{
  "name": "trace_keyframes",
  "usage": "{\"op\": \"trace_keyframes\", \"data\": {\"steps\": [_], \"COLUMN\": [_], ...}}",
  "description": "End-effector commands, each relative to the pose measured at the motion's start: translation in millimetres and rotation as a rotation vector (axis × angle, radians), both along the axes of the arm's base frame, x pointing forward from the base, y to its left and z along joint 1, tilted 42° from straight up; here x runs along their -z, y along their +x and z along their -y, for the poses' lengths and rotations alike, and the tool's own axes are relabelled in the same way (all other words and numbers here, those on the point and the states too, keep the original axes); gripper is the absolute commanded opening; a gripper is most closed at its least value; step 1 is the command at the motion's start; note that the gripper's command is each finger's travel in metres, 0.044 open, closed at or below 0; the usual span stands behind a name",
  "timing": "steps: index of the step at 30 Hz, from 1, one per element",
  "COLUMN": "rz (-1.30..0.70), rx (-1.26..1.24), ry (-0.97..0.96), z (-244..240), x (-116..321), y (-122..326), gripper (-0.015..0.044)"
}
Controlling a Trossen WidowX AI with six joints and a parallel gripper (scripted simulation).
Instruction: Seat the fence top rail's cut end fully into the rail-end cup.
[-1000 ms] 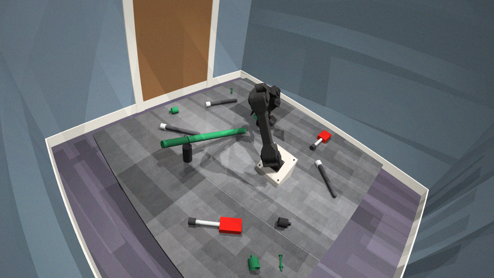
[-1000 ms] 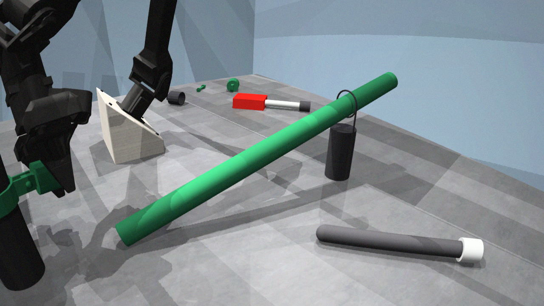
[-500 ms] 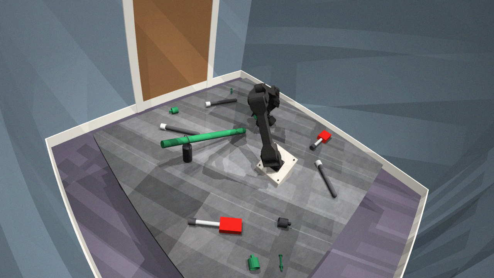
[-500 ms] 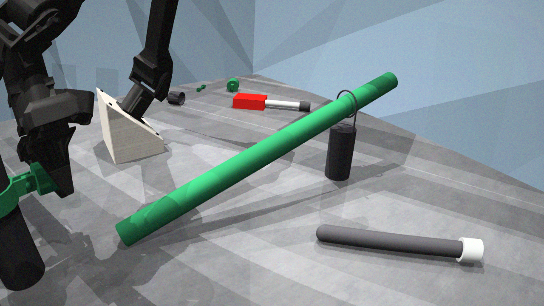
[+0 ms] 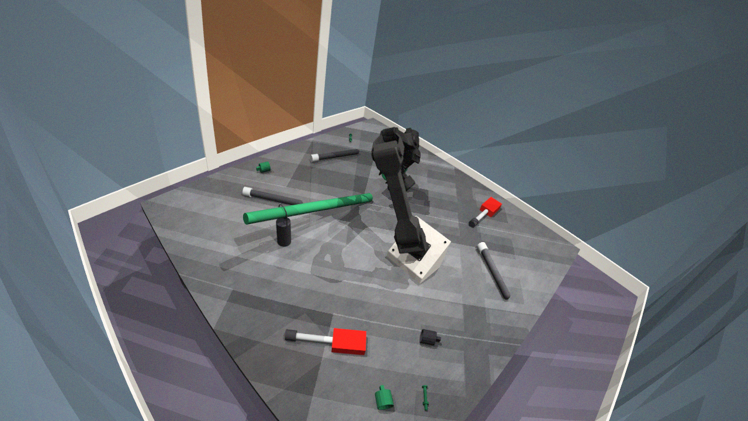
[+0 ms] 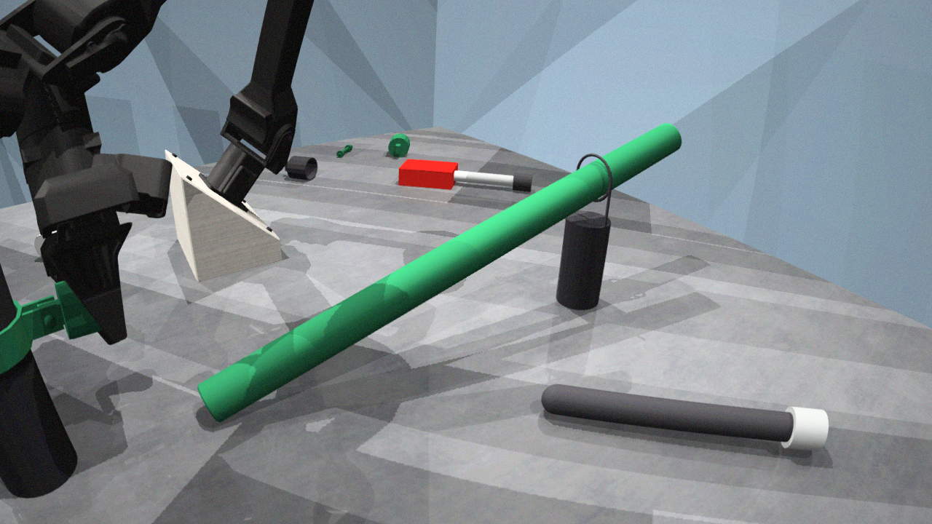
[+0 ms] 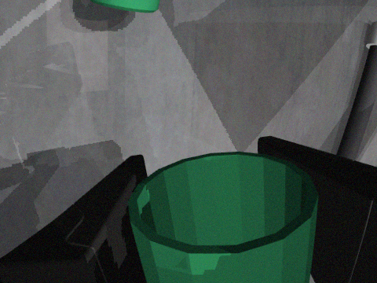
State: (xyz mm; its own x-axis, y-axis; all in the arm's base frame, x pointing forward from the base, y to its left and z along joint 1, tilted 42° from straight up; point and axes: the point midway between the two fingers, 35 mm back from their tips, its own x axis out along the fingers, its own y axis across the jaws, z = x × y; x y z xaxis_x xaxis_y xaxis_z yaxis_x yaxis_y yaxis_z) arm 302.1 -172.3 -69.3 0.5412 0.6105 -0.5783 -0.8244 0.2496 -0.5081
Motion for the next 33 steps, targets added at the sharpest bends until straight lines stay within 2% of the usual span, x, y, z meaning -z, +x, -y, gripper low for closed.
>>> {"op": "trace_keyframes", "data": {"steps": [1,33], "rz": [-0.022,-0.167], "rx": [0.018,0.186], "ry": [0.001,0.015], "z": [-1,-1], "x": [0,-1], "y": [2,23], "gripper": [0.0,0.0]}}
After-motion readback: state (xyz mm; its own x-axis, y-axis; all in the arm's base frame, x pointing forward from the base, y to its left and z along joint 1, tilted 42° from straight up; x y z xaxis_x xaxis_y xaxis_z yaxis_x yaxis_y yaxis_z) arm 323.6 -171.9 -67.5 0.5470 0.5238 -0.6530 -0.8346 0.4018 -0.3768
